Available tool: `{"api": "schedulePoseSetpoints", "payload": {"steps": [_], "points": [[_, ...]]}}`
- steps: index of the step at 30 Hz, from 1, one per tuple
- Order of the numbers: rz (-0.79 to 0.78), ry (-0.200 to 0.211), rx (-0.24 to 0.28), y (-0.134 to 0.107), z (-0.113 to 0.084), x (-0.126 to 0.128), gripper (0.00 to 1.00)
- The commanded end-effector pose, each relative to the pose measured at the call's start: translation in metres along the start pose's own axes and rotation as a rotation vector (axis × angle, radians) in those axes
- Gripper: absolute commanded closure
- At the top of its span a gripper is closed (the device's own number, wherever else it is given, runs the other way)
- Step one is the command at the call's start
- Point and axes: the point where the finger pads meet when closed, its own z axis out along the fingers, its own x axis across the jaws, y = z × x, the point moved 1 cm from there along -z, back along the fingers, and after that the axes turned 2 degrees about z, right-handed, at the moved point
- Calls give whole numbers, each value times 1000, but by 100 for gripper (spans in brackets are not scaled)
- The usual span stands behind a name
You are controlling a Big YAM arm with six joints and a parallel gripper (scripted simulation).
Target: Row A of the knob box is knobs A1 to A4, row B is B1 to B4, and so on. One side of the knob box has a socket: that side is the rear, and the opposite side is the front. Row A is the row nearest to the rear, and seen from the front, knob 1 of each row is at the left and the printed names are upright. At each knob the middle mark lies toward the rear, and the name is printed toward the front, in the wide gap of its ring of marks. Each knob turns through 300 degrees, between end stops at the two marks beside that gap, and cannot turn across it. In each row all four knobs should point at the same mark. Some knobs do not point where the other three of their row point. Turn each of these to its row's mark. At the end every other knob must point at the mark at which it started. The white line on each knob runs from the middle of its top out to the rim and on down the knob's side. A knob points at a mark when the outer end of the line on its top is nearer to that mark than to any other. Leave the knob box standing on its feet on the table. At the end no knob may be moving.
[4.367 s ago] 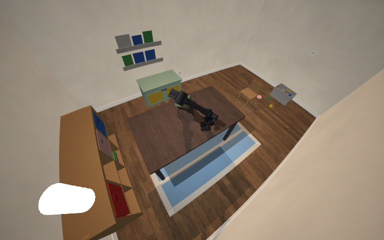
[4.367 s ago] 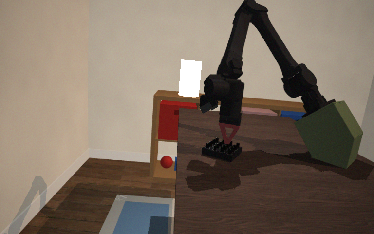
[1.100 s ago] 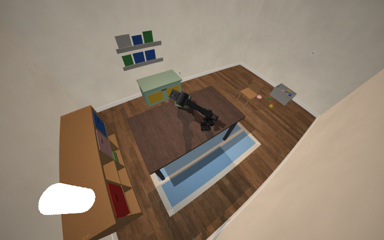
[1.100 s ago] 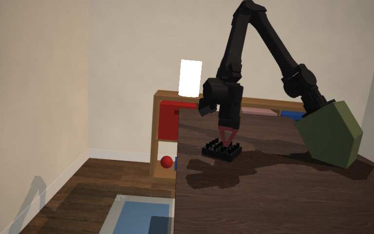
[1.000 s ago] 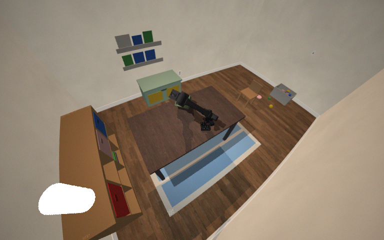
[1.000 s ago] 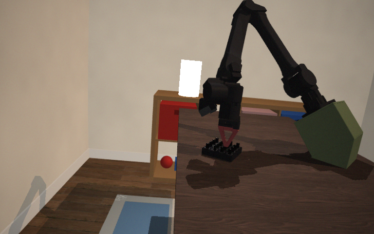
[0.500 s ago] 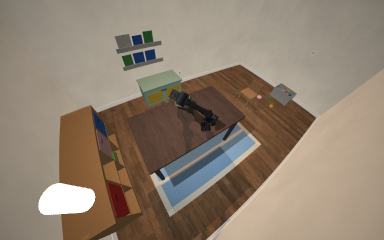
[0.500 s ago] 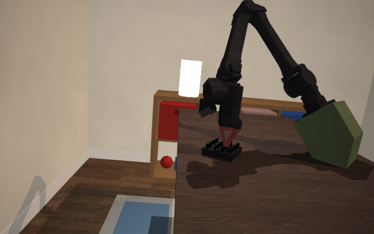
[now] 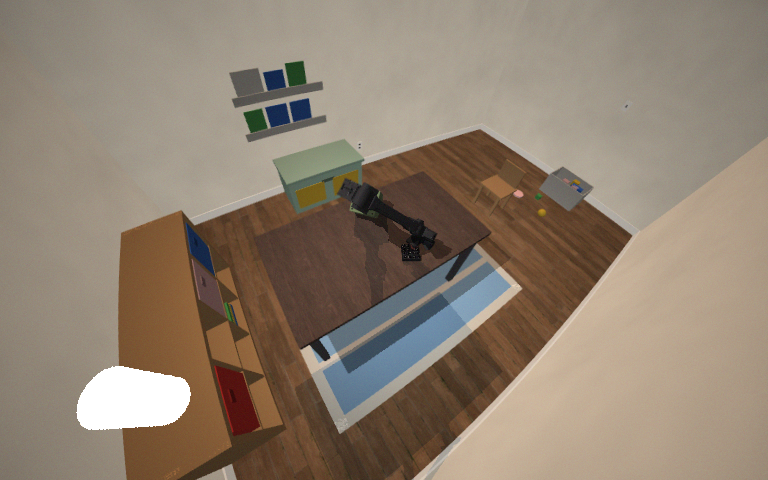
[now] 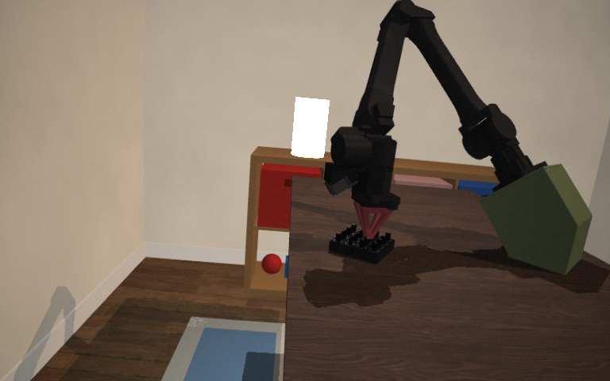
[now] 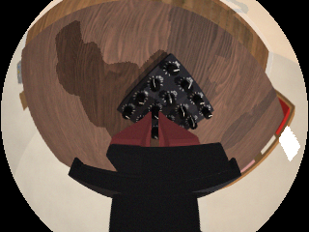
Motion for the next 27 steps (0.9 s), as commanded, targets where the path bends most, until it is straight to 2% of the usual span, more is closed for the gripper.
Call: {"api": "schedulePoseSetpoints", "payload": {"steps": [1,10,27], "points": [[-137,1,17,-6,9,-4,92],[-347,3,17,-6,9,-4,92],[-518,5,17,-6,9,-4,92]]}}
